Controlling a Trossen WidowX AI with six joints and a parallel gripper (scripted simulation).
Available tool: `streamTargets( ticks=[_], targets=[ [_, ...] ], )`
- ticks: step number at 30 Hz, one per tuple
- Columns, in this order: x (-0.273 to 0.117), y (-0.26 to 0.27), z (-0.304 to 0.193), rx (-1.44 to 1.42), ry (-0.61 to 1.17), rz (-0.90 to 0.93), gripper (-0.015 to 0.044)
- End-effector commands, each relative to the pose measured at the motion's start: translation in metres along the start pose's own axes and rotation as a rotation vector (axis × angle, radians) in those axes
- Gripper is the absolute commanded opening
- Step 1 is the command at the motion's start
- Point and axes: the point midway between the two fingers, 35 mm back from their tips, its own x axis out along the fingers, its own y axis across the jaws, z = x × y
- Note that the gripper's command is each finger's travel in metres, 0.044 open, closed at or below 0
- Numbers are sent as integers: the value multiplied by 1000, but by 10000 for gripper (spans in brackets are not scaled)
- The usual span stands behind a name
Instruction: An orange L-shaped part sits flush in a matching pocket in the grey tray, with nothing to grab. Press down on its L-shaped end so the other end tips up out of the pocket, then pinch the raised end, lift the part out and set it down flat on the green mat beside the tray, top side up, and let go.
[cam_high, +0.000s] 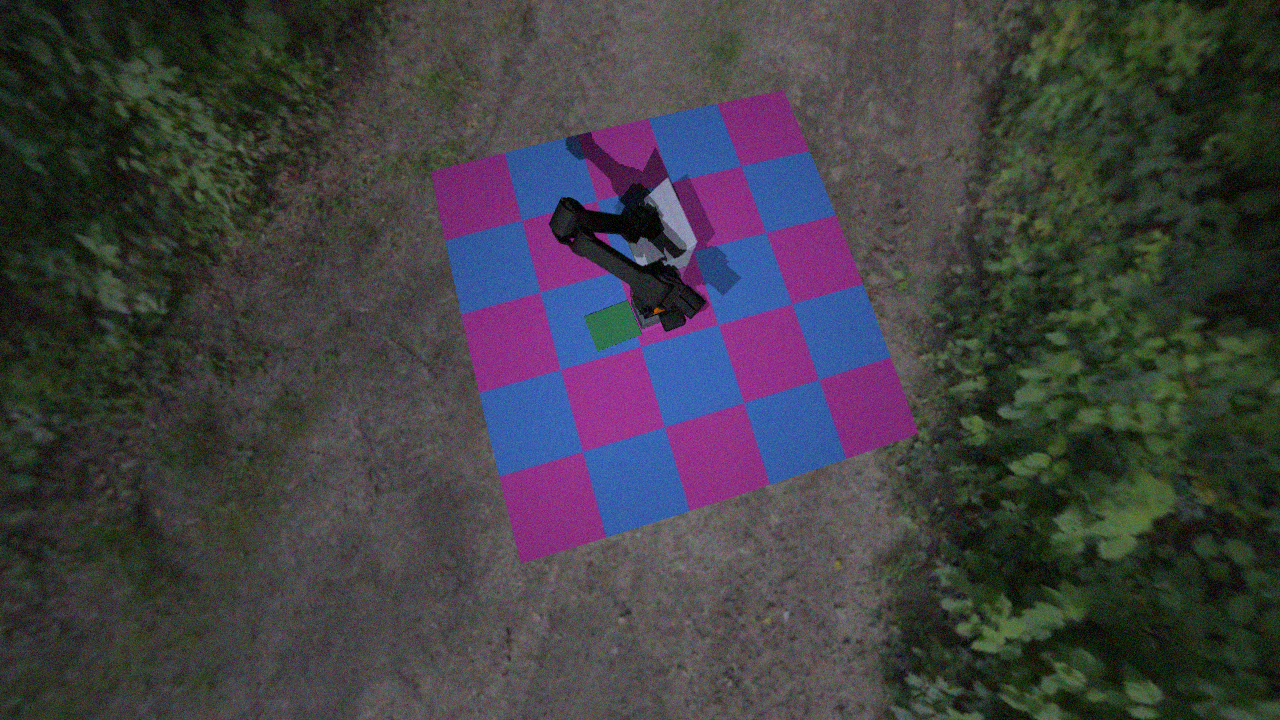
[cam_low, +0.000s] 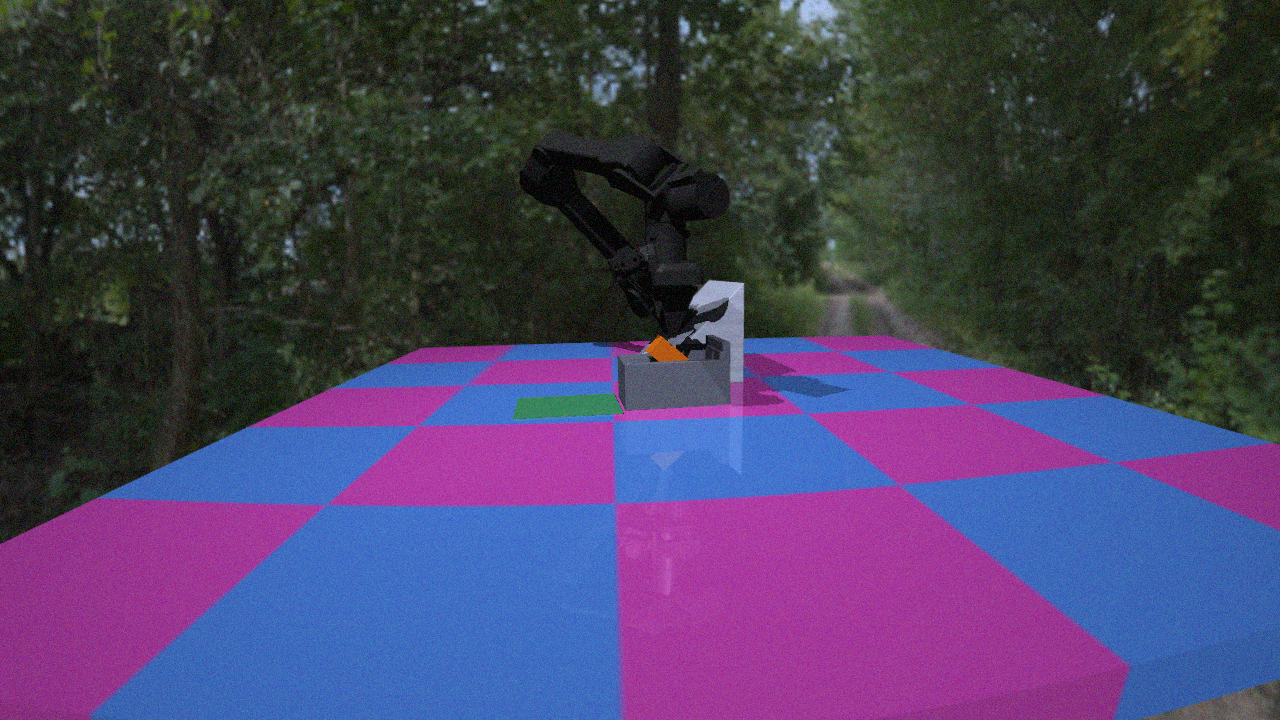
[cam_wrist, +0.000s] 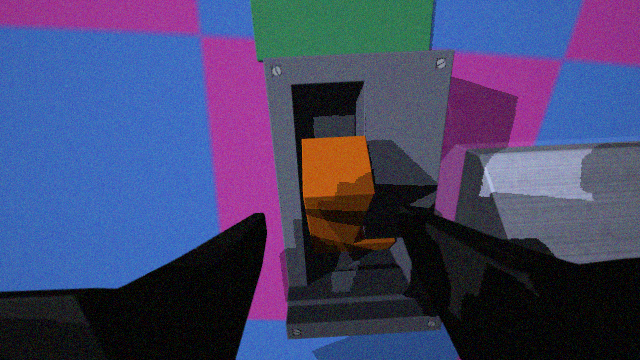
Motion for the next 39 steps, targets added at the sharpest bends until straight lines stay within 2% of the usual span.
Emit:
streamTargets(
  ticks=[1,19,24,34,37,39],
  targets=[
    [7,-1,1,-6,-6,-1,280],
    [34,-2,2,-5,-9,-1,280],
    [30,-1,1,1,-3,0,149],
    [30,-1,1,1,-3,0,82],
    [30,-1,1,1,-3,0,3],
    [30,-1,1,1,-3,0,0]
  ],
)
